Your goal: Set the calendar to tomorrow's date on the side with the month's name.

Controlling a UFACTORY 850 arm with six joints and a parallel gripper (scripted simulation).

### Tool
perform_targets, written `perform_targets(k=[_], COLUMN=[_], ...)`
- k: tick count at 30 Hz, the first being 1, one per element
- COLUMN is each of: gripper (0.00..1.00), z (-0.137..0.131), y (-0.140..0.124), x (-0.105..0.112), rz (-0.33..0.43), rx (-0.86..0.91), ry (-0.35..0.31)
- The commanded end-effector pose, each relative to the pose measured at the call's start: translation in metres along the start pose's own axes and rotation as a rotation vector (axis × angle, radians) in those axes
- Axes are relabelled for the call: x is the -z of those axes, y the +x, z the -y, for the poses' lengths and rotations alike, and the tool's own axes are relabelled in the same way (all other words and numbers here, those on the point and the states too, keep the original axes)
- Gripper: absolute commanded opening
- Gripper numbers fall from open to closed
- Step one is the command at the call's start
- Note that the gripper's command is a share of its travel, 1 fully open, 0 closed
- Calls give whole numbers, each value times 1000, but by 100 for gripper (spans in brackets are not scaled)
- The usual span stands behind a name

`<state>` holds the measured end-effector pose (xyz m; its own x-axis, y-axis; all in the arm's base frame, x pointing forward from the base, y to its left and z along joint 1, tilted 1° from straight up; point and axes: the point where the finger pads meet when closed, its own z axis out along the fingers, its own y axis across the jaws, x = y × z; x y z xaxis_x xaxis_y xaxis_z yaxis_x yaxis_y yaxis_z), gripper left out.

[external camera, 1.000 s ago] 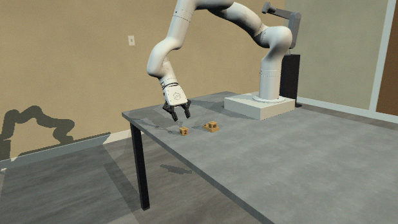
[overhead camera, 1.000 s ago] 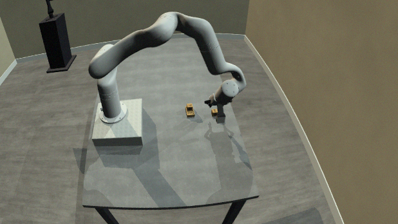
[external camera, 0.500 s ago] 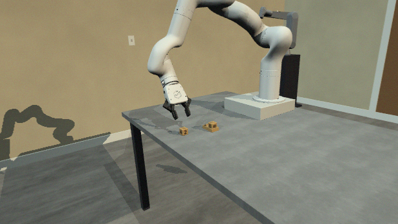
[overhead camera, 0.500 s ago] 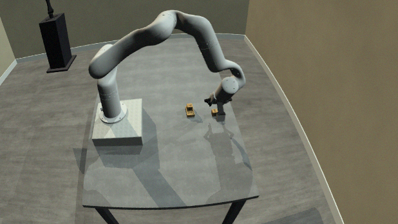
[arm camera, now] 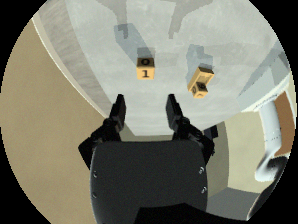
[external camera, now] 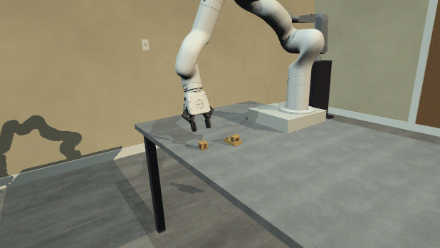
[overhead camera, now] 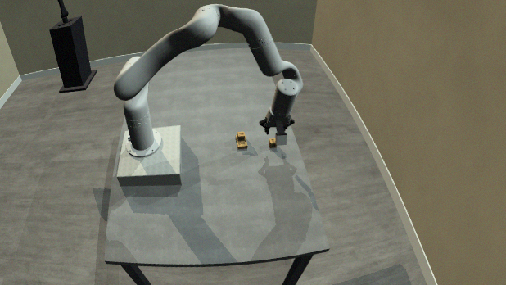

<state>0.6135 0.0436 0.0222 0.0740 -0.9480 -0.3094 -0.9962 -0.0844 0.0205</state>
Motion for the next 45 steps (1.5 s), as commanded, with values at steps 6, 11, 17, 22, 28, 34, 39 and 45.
perform_targets(k=[6,11,17,22,28,34,39,45], gripper=[71,71,71,71,71,100,100,100], z=[-4,-6,-3,0,1,1,1,1], y=[0,1,-1,-3,-6,-6,-6,-6], x=[-1,-1,-1,0,0,0,0,0], rz=[-77,-134,-247,-299,-308,-308,-308,-308], rx=[-6,-7,-6,-1,-1,-1,-1,-1], ry=[-23,-31,-21,-4,0,0,0,0])
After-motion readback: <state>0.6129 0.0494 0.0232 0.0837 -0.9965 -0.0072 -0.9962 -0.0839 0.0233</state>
